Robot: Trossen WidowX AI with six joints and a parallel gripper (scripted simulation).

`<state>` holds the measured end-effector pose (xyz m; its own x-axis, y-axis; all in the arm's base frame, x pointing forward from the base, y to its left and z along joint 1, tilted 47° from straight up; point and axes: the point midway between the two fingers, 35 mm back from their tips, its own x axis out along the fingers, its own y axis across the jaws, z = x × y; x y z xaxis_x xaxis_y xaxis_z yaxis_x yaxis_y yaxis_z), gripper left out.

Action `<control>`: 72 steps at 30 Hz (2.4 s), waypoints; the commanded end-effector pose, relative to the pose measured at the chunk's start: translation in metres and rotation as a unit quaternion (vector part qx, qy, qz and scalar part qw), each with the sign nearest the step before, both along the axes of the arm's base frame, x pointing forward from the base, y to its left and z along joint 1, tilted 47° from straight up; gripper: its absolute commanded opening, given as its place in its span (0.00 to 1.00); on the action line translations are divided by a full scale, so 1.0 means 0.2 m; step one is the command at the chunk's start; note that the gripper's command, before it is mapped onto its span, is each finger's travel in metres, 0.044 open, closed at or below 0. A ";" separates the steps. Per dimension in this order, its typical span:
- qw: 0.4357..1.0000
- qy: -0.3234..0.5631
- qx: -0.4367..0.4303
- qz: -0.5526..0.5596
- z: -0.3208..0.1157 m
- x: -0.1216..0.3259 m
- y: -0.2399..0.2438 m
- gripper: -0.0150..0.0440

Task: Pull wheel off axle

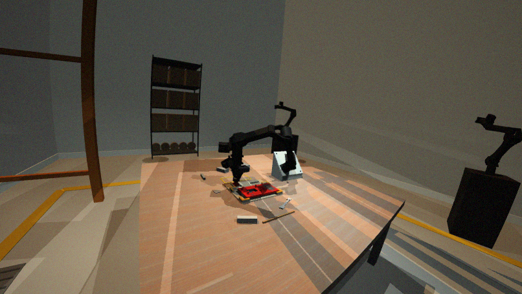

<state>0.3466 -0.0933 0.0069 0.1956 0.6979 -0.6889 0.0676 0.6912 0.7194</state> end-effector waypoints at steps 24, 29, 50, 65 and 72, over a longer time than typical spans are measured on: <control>1.000 -0.001 -0.001 -0.006 0.04 -0.02 -0.06 0.25; 1.000 -0.001 -0.001 -0.006 0.05 -0.02 -0.06 0.25; 1.000 -0.001 -0.001 -0.007 0.07 -0.03 -0.09 0.25; 1.000 -0.001 -0.001 -0.008 0.09 -0.03 -0.10 0.25; 1.000 -0.002 -0.001 -0.008 0.10 -0.03 -0.11 0.25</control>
<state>0.3404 -0.1135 0.0255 0.2080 0.6956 -0.6877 0.0782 0.6889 0.7206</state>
